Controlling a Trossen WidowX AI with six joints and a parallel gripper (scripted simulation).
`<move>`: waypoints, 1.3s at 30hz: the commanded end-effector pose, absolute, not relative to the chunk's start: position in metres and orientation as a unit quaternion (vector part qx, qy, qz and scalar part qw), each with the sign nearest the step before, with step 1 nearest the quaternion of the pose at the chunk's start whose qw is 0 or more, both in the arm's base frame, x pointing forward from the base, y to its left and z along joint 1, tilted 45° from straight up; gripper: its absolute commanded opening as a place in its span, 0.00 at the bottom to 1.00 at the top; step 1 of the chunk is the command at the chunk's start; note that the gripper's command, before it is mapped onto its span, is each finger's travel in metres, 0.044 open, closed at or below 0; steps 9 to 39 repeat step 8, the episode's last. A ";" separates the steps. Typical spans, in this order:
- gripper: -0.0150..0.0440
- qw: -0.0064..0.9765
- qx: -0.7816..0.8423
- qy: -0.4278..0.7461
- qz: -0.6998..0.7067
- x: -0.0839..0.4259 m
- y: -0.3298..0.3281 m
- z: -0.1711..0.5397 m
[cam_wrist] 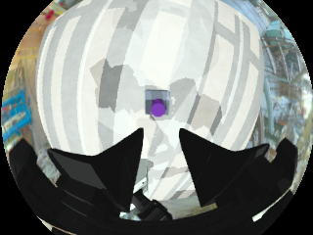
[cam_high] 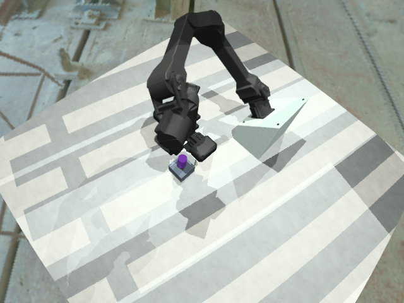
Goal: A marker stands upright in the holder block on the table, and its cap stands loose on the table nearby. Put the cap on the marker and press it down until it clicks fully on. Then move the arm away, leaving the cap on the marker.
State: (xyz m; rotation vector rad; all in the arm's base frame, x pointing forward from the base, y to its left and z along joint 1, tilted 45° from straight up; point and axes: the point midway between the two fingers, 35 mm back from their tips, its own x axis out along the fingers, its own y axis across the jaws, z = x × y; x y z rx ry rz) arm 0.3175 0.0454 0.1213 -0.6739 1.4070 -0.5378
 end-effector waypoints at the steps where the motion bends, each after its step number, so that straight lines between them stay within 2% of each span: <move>1: 0.74 0.678 -0.297 0.628 -0.240 0.317 0.046 0.121; 7: 1.00 0.678 -0.297 0.628 -0.240 0.317 0.046 0.121; 39: 1.00 0.678 -0.297 0.628 -0.240 0.317 0.046 0.121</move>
